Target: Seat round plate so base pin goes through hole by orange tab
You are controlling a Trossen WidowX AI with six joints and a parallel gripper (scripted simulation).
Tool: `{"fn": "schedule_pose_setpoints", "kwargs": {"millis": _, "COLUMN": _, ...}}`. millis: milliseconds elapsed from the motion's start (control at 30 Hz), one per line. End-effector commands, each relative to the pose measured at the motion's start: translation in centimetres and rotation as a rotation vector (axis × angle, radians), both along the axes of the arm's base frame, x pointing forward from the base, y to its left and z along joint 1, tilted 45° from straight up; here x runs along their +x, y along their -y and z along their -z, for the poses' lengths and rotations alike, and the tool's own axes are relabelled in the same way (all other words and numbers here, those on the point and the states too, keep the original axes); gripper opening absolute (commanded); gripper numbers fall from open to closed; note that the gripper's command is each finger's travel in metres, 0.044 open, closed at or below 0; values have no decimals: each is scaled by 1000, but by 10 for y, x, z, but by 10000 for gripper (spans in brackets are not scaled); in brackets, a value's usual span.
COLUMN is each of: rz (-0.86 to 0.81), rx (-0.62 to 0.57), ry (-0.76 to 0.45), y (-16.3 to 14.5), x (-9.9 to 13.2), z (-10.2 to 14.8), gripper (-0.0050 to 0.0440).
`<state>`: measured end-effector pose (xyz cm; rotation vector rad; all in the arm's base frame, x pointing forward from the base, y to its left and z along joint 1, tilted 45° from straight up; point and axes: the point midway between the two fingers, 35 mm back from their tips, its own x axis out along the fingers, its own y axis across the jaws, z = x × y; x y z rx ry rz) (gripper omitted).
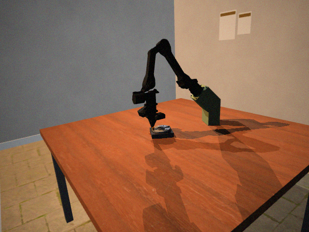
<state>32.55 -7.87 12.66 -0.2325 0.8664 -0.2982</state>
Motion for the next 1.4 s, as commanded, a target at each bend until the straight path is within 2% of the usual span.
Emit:
{"fn": "schedule_pose_setpoints", "kwargs": {"millis": 0, "rz": 0, "rx": 0, "ry": 19, "y": -2, "x": 4, "z": -7, "gripper": -50}}
{"fn": "schedule_pose_setpoints", "kwargs": {"millis": 1367, "rz": 1, "rx": 1, "ry": 18, "y": -24, "x": 17, "z": -7, "gripper": -50}}
